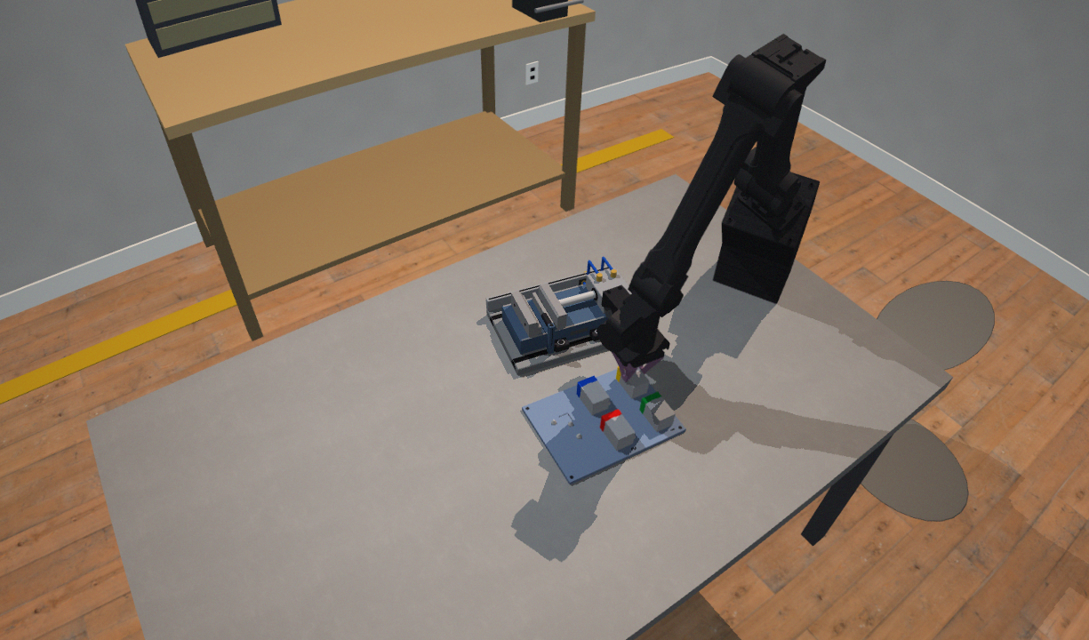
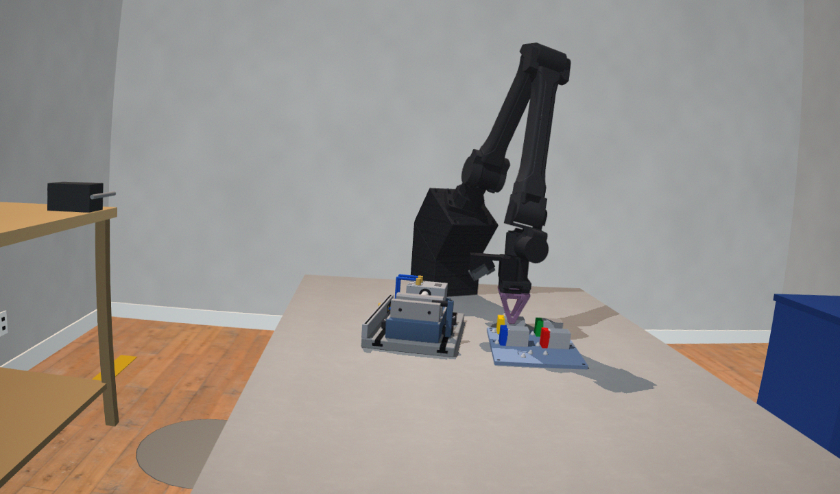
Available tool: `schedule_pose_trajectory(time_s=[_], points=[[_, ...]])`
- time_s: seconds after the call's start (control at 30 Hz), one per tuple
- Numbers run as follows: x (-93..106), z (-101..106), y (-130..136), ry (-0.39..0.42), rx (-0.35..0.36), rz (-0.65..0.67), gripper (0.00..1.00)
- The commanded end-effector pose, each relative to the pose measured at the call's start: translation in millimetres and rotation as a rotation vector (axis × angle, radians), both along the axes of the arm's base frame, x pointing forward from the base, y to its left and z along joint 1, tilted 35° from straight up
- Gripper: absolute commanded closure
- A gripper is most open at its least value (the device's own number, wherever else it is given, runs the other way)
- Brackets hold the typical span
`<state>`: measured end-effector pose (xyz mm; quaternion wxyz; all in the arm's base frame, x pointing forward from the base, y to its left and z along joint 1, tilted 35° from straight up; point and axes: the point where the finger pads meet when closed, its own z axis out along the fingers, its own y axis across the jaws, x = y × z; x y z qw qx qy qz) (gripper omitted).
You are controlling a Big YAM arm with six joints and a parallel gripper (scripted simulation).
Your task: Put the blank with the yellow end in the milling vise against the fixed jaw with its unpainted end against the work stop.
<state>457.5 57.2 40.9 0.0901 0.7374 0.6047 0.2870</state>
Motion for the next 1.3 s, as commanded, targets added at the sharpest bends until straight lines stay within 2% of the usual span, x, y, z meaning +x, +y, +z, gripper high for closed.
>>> schedule_pose_trajectory(time_s=[0.0,1.1,1.23,1.27], points=[[4.0,-4.3,3.3,0.005,0.001,0.003,1.00],[4.0,-4.3,3.3,0.005,0.001,0.003,1.00],[-0.8,-6.2,1.6,0.021,-0.001,0.002,1.00],[-1.4,-0.8,0.6,0.013,-0.001,0.002,1.00]])
